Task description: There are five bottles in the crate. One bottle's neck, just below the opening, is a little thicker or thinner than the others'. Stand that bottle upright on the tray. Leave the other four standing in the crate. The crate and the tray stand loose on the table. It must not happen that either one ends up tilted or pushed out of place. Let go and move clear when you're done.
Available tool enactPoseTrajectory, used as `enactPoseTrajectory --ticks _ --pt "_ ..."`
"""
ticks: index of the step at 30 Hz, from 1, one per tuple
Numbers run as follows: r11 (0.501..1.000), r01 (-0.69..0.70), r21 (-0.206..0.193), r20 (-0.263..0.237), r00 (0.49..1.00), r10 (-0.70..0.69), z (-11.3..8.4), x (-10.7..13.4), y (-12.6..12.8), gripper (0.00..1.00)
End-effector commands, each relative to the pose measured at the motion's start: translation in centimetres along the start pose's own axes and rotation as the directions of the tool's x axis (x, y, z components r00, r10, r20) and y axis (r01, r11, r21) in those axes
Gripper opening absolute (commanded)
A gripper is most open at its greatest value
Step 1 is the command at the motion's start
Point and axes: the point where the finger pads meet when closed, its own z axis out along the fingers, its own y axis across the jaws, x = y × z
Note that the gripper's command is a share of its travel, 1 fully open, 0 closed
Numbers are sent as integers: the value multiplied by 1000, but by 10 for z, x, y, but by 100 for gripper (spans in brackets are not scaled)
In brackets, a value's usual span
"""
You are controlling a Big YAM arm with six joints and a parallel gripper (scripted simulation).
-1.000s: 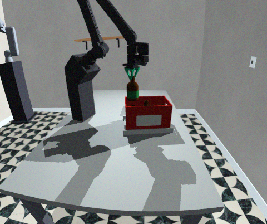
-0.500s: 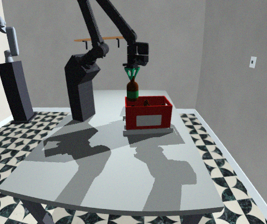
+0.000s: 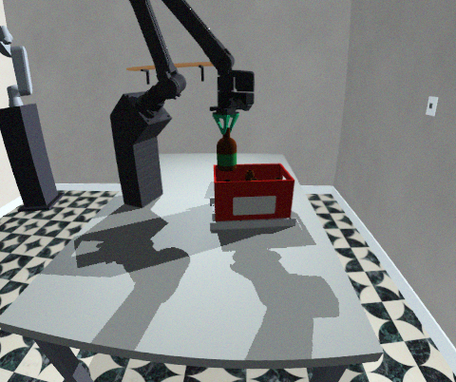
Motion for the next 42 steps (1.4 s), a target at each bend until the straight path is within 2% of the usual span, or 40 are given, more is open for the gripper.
enactPoseTrajectory --ticks 1,4,6,12,42 --pt "1000 -13 -27 37 999 14 -18 -18 11 0" --pt "1000 -10 -20 26 1000 11 -16 -12 7 0" --pt "1000 -13 -28 38 999 14 -22 -18 11 0" --pt "1000 -14 -28 38 999 15 -28 -18 11 0" --pt "1000 -11 -23 33 999 11 -27 -15 8 0"
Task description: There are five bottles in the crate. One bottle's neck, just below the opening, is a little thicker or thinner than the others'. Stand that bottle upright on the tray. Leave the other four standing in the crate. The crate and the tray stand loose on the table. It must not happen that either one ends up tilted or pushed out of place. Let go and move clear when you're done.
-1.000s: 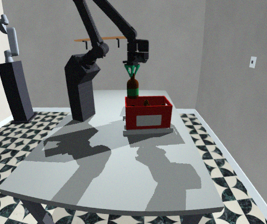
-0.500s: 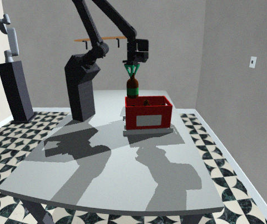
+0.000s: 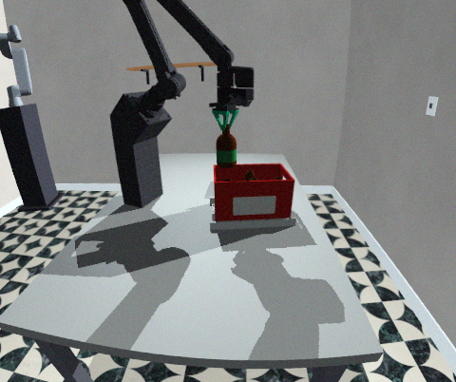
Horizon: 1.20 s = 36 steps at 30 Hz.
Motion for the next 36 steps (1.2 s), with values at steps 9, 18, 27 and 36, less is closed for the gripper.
enactPoseTrajectory --ticks 9,18,27,36 --pt "1000 -11 -23 34 999 11 -14 -16 9 0" --pt "1000 -11 -24 34 999 12 -14 -16 9 0" --pt "1000 -13 -27 35 999 14 -15 -17 11 0" --pt "1000 -12 -24 31 999 13 -14 -17 12 0"
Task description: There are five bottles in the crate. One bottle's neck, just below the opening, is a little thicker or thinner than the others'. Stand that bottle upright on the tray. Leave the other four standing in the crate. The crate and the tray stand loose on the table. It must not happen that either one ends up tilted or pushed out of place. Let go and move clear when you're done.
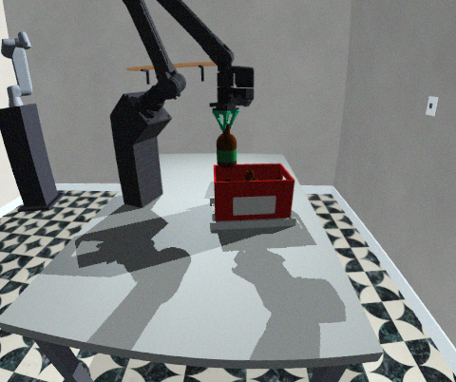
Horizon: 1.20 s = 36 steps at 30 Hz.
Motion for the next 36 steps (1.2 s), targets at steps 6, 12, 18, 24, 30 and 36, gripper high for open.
enactPoseTrajectory --ticks 6,12,18,24,30,36 --pt "1000 -9 -17 19 1000 10 -11 -15 13 0" --pt "1000 -9 -15 16 1000 9 -9 -10 12 0" --pt "1000 -9 -16 17 1000 10 -10 -14 17 0" --pt "1000 -7 -12 10 1000 8 -8 -10 20 0" --pt "1000 -11 -19 19 1000 11 -11 -12 25 0" --pt "1000 -11 -18 17 1000 11 -9 -9 30 0"
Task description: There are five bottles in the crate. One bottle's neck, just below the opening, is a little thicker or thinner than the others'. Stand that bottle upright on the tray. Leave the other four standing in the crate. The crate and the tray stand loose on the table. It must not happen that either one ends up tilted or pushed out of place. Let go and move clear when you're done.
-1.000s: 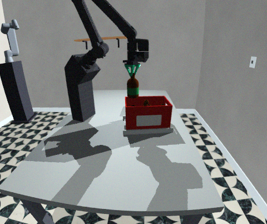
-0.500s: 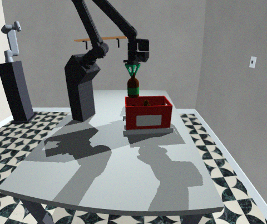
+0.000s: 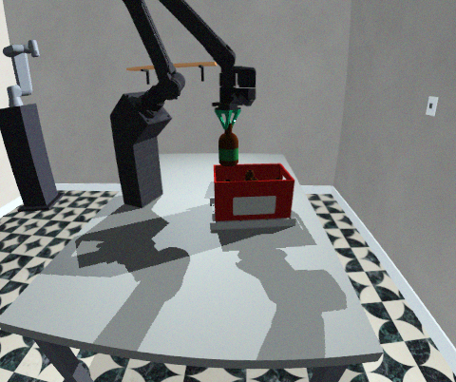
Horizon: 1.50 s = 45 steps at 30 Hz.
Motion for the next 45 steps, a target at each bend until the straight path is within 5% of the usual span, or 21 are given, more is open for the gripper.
enactPoseTrajectory --ticks 1,45 --pt "1000 -20 -24 21 1000 21 -9 -15 15 0" --pt "999 -30 -36 21 999 31 -8 4 84 0"
